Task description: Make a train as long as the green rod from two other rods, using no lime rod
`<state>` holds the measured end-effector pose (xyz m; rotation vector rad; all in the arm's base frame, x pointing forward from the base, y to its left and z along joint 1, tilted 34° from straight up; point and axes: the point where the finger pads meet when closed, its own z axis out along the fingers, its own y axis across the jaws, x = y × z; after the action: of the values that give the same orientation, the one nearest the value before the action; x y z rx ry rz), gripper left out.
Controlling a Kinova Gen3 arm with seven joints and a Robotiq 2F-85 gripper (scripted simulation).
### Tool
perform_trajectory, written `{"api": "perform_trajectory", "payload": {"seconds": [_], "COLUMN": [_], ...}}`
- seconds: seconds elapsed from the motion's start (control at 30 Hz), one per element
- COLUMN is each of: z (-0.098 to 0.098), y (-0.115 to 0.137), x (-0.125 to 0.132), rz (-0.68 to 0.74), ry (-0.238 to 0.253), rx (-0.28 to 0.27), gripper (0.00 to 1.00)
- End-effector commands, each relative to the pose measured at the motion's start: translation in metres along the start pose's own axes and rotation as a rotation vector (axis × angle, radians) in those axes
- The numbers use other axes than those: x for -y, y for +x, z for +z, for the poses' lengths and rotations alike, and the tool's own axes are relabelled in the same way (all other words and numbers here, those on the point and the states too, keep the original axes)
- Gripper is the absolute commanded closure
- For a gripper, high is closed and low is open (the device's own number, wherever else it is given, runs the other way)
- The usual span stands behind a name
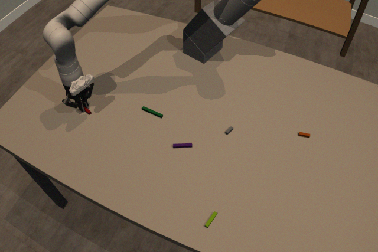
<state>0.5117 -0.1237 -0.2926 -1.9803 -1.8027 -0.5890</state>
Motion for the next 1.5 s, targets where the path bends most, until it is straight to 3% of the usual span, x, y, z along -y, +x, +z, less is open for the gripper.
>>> {"api": "perform_trajectory", "payload": {"seconds": [0.0,0.4,0.9,1.17,1.47], "z": [-0.001,-0.001,-0.005,-0.026,-0.074], "y": [-0.001,-0.001,-0.001,-0.001,-0.001], "x": [-0.001,-0.001,-0.001,-0.001,-0.001], "rz": [0.0,0.0,0.0,0.0,0.0], "ry": [-0.002,-0.002,-0.002,-0.002,-0.002], "rx": [0.001,0.001,0.001,0.001,0.001], "gripper": [0.92,0.76,0.76,0.76,0.76]}}
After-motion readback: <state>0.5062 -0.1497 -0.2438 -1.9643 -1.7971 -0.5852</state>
